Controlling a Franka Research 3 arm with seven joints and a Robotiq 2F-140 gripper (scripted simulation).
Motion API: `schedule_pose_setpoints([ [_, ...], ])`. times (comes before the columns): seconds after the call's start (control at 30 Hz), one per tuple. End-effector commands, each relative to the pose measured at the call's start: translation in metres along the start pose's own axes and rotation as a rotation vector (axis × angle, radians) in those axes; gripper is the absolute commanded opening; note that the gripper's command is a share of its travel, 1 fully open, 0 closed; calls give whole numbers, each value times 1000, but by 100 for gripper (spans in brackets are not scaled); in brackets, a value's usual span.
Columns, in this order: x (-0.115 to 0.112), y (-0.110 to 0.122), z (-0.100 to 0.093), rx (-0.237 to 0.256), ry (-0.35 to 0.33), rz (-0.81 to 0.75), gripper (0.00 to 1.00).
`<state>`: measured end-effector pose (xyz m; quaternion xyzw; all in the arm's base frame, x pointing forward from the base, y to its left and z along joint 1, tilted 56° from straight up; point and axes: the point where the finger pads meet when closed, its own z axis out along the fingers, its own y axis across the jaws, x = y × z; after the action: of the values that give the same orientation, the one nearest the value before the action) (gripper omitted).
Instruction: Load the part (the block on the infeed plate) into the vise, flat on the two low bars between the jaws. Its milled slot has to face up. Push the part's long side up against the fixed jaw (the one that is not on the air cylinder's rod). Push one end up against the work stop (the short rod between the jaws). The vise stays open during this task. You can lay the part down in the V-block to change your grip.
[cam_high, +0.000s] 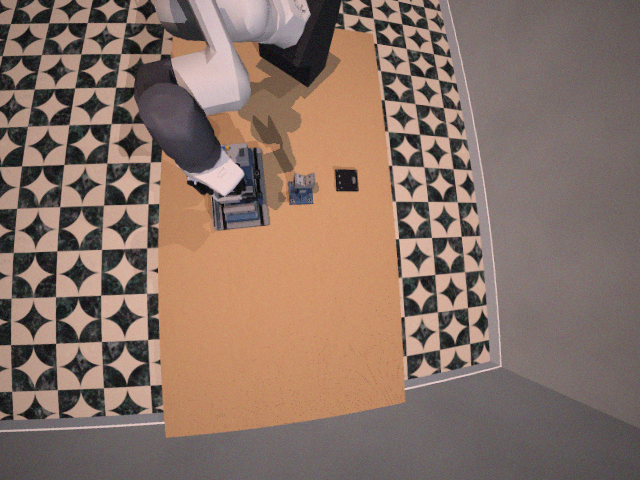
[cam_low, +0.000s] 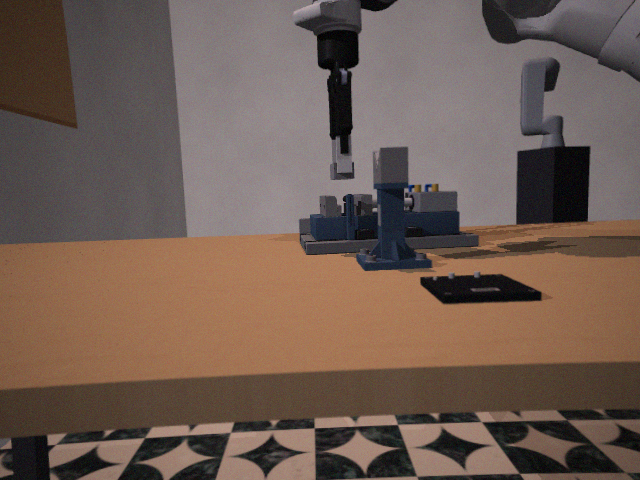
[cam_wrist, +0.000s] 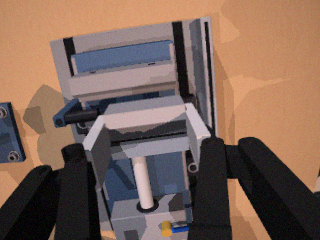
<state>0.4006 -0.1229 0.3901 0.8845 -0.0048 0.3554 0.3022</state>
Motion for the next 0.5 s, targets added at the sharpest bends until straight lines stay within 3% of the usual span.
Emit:
schedule_pose_setpoints([
  [0.0,1,-1,1,0,3,-2,0],
  [0.47,1,-1,5,0,3,-5,0],
])
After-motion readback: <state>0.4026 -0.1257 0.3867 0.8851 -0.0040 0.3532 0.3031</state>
